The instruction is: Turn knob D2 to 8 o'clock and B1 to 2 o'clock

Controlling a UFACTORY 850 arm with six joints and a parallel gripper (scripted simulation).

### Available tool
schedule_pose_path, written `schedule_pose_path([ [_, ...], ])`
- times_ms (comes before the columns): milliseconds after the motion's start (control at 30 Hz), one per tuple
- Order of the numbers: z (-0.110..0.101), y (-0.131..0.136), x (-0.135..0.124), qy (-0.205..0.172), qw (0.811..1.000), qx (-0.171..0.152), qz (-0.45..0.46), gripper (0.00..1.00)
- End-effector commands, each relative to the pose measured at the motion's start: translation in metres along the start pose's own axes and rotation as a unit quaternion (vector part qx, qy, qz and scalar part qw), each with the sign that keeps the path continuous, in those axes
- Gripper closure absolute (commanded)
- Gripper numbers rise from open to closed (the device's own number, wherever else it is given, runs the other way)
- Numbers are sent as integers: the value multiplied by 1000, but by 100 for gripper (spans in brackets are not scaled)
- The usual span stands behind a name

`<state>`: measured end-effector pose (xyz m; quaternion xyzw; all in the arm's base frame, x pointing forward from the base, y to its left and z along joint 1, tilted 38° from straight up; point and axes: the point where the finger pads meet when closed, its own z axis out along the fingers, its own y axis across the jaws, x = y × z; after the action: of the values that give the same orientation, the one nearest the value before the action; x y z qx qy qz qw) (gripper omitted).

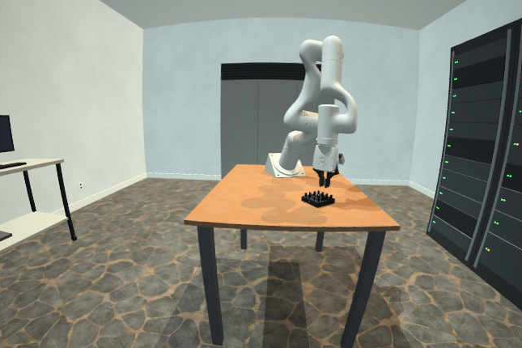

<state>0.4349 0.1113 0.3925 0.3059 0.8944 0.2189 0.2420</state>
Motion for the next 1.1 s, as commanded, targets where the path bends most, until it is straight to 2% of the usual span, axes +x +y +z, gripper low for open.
schedule_pose_path([
  [0, 2, 1, -1, 0, 1000, -1, 0, 81],
  [1067, 37, -1, -2, 0, 1000, -1, 0, 81],
])
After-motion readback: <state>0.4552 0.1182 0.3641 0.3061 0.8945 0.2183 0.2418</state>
